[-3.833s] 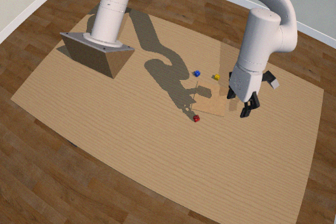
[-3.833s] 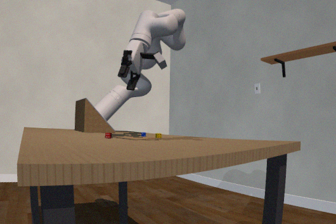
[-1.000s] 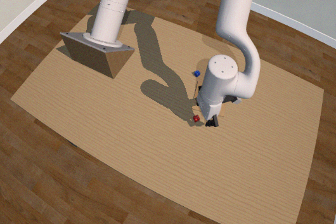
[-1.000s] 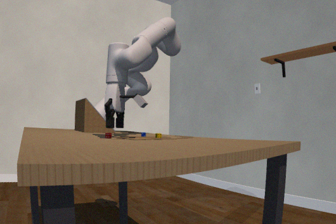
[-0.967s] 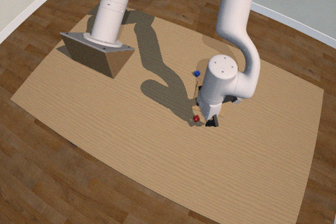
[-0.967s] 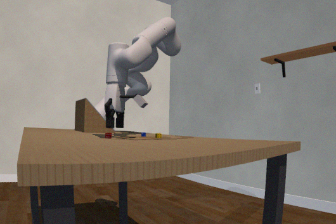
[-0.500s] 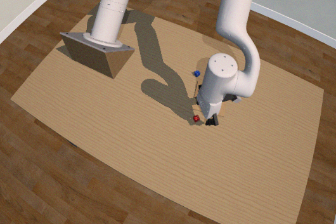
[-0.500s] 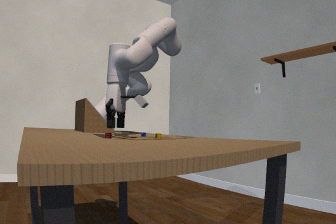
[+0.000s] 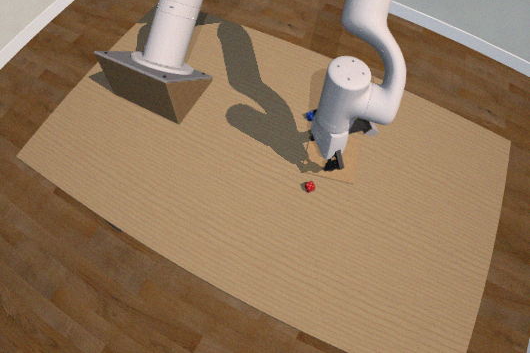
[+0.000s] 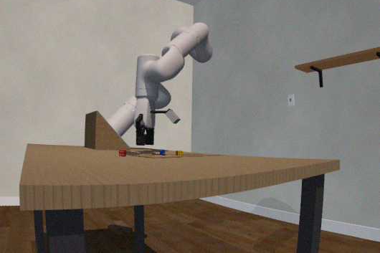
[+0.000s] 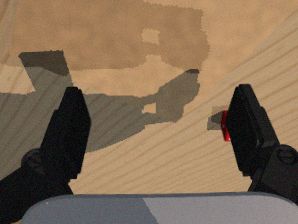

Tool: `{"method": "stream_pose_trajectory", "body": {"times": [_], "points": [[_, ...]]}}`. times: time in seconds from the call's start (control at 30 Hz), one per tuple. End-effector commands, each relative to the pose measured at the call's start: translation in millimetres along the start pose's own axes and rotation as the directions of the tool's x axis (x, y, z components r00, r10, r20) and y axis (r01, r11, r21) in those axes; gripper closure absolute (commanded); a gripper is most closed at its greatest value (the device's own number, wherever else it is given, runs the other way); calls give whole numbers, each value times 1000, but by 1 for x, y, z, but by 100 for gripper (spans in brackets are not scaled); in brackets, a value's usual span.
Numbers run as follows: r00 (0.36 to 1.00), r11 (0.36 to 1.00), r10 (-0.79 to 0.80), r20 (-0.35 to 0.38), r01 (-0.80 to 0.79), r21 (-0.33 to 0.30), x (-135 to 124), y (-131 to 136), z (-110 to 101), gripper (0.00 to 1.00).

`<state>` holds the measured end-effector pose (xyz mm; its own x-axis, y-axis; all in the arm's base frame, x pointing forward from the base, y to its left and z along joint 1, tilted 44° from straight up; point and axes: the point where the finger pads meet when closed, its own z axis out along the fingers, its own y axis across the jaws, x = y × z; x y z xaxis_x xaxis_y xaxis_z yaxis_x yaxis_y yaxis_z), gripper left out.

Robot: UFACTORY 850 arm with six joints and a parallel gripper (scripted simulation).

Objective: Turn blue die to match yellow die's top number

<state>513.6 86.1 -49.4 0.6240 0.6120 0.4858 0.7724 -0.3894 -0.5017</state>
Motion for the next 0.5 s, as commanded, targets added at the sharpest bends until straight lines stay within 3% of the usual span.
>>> {"method": "stream_pose_trajectory", "body": {"times": [0.0,0.27,0.47], "points": [[1000,1000,-1,-3,1,-8,12,-27,-2,0],[1000,1000,-1,-3,1,-8,38,-93,-1,0],[1000,1000,-1,-3,1,-8,51,-123,-1,0]]}}
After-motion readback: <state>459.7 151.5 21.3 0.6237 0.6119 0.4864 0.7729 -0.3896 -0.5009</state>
